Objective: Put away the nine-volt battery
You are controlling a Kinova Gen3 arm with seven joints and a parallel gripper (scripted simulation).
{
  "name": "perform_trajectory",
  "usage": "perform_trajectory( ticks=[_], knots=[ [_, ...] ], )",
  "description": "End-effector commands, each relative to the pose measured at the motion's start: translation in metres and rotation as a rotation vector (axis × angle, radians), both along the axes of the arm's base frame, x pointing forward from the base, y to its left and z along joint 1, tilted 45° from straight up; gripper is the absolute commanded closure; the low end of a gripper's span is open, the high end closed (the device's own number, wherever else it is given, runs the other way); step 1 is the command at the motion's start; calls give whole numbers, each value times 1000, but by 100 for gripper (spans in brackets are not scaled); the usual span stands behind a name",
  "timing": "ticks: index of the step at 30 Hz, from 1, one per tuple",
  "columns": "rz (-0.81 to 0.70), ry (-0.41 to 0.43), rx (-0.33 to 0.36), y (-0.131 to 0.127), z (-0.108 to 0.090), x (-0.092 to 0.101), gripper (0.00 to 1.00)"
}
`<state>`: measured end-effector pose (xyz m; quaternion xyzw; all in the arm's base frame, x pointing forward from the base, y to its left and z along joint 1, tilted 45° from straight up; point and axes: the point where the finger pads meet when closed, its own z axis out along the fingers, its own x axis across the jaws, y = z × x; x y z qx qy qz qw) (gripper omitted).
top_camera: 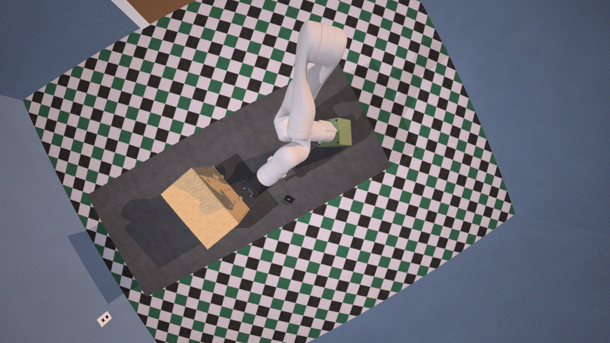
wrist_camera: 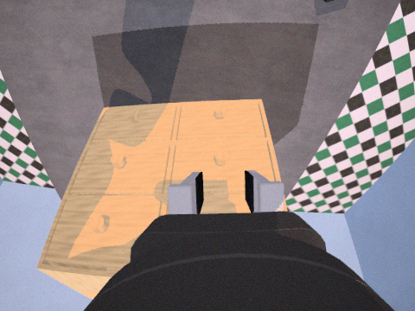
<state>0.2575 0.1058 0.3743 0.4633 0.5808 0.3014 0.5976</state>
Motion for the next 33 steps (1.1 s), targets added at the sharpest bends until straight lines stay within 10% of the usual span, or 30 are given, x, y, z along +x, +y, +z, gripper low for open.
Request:
perform_trajectory(
  ticks=[1, 33],
  knots=[
    [1, -1, 0, 0, 0, 0, 33],
    [1, -1, 0, 0, 3, 7, 33]
  ],
)
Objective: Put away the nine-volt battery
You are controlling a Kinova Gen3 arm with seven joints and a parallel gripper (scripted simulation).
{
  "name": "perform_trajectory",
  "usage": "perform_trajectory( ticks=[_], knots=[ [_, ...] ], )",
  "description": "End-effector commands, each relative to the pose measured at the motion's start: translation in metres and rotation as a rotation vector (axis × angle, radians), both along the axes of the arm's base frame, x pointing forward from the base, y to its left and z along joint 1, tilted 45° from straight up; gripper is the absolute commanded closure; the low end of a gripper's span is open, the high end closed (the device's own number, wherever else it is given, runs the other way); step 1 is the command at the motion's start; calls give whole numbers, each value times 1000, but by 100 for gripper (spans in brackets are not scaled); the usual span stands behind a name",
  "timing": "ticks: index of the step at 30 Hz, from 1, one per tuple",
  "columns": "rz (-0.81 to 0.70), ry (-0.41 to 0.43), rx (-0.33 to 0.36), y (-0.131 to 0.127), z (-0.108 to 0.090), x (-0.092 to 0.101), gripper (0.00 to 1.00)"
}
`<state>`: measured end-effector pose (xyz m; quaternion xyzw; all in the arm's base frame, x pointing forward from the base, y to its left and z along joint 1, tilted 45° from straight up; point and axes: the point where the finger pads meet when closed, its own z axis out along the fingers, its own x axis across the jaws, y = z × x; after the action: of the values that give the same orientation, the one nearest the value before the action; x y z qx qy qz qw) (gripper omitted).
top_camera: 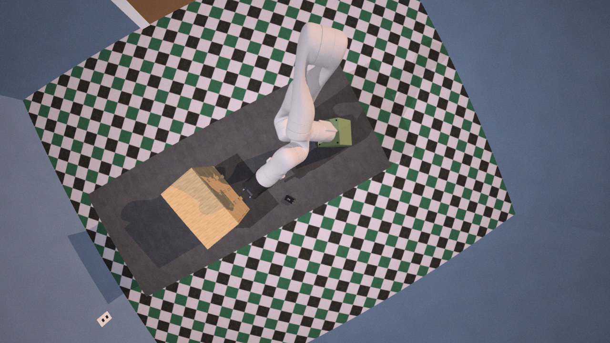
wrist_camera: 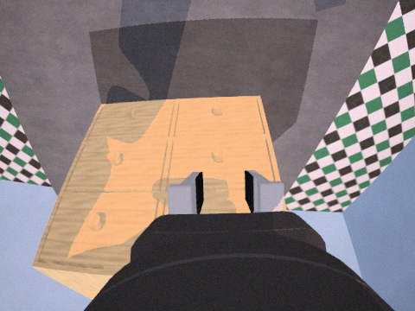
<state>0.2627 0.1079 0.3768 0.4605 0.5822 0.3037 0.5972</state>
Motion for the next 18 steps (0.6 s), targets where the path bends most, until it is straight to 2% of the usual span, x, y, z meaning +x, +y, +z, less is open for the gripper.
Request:
perform_trajectory(
  ticks=[1, 18],
  knots=[
    [-7, 1, 1, -2, 0, 2, 33],
    [-7, 1, 1, -2, 10, 29, 33]
  ],
)
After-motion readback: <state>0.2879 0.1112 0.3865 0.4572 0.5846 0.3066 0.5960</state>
